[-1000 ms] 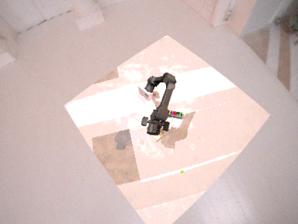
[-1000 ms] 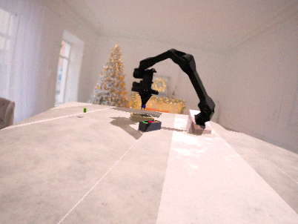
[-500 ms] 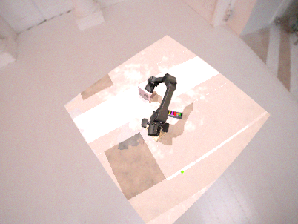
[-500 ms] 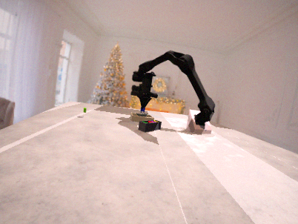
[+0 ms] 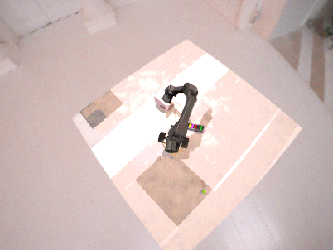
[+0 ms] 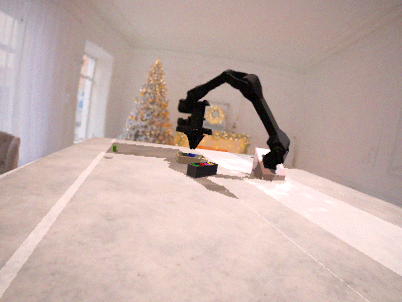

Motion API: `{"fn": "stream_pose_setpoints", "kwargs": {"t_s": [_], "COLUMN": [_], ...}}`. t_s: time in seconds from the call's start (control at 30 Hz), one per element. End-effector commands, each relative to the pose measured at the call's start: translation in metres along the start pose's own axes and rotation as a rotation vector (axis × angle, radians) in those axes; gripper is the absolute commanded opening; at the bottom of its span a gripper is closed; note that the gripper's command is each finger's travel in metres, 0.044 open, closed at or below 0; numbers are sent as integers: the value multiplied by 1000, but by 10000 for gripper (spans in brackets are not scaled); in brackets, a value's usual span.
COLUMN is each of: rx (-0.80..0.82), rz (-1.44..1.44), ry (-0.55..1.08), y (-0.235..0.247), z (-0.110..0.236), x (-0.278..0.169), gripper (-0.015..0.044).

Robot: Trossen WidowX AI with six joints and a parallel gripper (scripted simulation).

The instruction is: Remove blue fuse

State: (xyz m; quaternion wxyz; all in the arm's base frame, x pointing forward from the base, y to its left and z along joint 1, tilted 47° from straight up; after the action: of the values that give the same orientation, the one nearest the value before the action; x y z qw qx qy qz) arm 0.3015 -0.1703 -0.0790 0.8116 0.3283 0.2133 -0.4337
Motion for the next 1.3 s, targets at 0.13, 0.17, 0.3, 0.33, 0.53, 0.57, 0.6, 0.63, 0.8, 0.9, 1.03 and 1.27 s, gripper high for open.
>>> {"fn": "stream_pose_setpoints", "kwargs": {"t_s": [0.13, 0.17, 0.3, 0.33, 0.53, 0.57, 0.6, 0.63, 0.8, 0.9, 1.03, 1.27], "rx": [-1, -1, 2, 3, 3, 3, 3, 3, 7, 7, 7, 7], "rz": [1, 1, -3, -4, -4, -4, -4, -4, -7, -7, -7, -7], "ry": [0, 0, 1, 1, 1, 1, 1, 1, 3, 3, 3, 3], "y": [0, 0, 0, 0, 0, 0, 0, 0, 0, 0, 0, 0], "z": [0, 0, 29, 35, 37, 37, 37, 37, 35, 35, 35, 35], "x": [0, 0, 0, 0, 0, 0, 0, 0, -1, -1, -1, -1], "gripper": [289, 315, 330, 330, 330, 330, 330, 330, 330, 330, 330, 330]}}
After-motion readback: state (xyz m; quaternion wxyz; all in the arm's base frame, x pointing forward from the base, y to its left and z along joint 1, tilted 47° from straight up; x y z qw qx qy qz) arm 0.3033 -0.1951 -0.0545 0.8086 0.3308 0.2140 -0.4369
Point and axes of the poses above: the point midway between the two fingers, 35 mm back from their tips, its own z axis back along the fingers, its own y axis across the jaws, x = y × z, the point moved 6 cm from there along z, back along the fingers, and after that the axes turned 4 degrees about -z, right-handed, at the moved point
